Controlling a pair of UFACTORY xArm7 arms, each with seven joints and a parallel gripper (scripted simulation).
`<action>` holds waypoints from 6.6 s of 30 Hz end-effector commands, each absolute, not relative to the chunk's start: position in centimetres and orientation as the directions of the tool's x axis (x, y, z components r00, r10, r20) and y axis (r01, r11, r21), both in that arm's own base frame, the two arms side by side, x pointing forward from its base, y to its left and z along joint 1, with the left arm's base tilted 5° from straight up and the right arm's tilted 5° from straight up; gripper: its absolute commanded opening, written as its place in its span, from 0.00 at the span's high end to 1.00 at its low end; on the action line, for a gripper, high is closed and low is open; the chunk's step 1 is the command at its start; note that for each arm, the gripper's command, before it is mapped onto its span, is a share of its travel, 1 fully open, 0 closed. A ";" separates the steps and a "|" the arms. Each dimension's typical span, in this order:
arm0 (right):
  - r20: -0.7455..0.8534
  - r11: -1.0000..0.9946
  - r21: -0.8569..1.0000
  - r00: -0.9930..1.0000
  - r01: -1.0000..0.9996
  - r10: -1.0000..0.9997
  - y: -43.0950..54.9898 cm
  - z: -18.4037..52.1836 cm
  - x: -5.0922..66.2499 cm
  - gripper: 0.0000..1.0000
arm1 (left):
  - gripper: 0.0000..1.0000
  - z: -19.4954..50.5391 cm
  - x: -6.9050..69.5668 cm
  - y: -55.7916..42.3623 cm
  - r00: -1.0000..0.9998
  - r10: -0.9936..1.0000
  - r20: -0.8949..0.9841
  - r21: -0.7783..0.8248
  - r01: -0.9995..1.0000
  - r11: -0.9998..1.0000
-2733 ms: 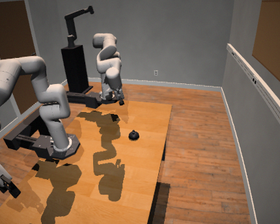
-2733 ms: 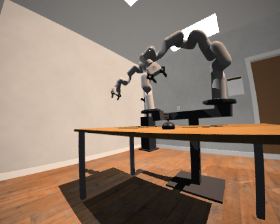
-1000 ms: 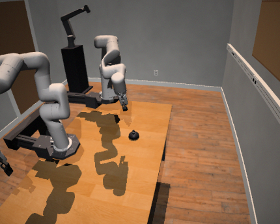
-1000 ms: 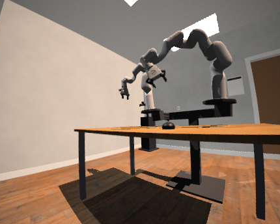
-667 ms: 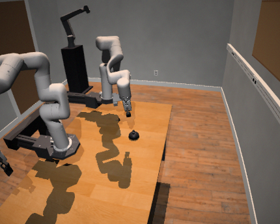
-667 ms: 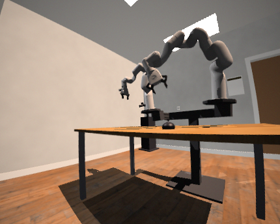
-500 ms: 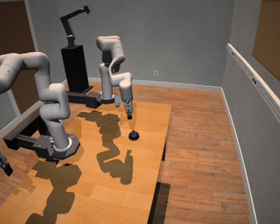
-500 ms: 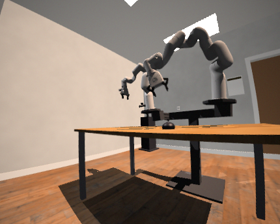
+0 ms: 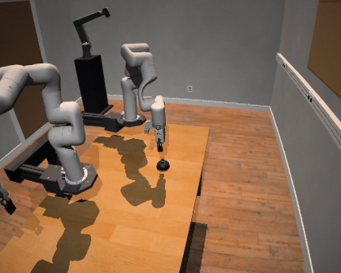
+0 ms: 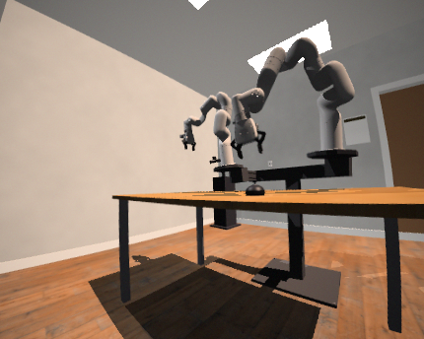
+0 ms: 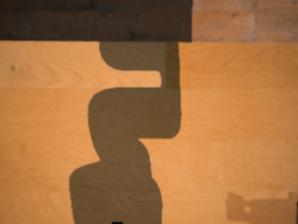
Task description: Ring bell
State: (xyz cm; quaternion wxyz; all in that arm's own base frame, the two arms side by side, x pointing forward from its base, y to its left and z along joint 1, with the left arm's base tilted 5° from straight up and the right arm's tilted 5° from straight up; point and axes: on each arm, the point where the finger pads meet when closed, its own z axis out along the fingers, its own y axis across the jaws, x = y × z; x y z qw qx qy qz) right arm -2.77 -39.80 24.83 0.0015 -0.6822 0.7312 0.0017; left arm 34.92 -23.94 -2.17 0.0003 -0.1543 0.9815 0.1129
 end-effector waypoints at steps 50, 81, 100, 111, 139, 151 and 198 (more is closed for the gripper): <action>0.000 0.069 0.000 -0.069 -0.998 -0.998 -39.9 25.0 -2.8 0.00 | 1.00 -4.6 34.7 -22.4 -0.973 -0.228 -0.037 0.080 -0.231 0.970; 0.000 0.069 0.000 -0.069 -0.998 -0.998 -39.9 25.0 -2.8 0.00 | 1.00 -6.1 34.8 -22.3 -0.974 -0.226 -0.032 0.080 -0.228 0.970; 0.000 0.069 0.000 -0.069 -0.998 -0.998 -39.9 25.0 -2.8 0.00 | 1.00 -9.1 34.9 -22.1 -0.974 -0.226 -0.032 0.080 -0.228 0.970; 0.000 0.069 0.000 -0.069 -0.998 -0.998 -39.9 25.0 -2.8 0.00 | 1.00 -10.4 35.0 -22.0 -0.974 -0.226 -0.032 0.080 -0.228 0.970; 0.000 0.069 0.000 -0.069 -0.998 -0.998 -39.9 25.0 -2.8 0.00 | 1.00 -10.9 35.0 -22.0 -0.974 -0.226 -0.032 0.080 -0.228 0.970; 0.000 0.069 0.000 -0.069 -0.998 -0.998 -39.9 25.0 -2.8 0.00 | 1.00 -11.8 35.0 -21.9 -0.974 -0.226 -0.032 0.080 -0.228 0.970; 0.000 0.069 0.000 -0.069 -0.998 -0.998 -39.9 25.0 -2.8 0.00 | 1.00 -12.0 35.0 -21.9 -0.974 -0.226 -0.032 0.080 -0.228 0.970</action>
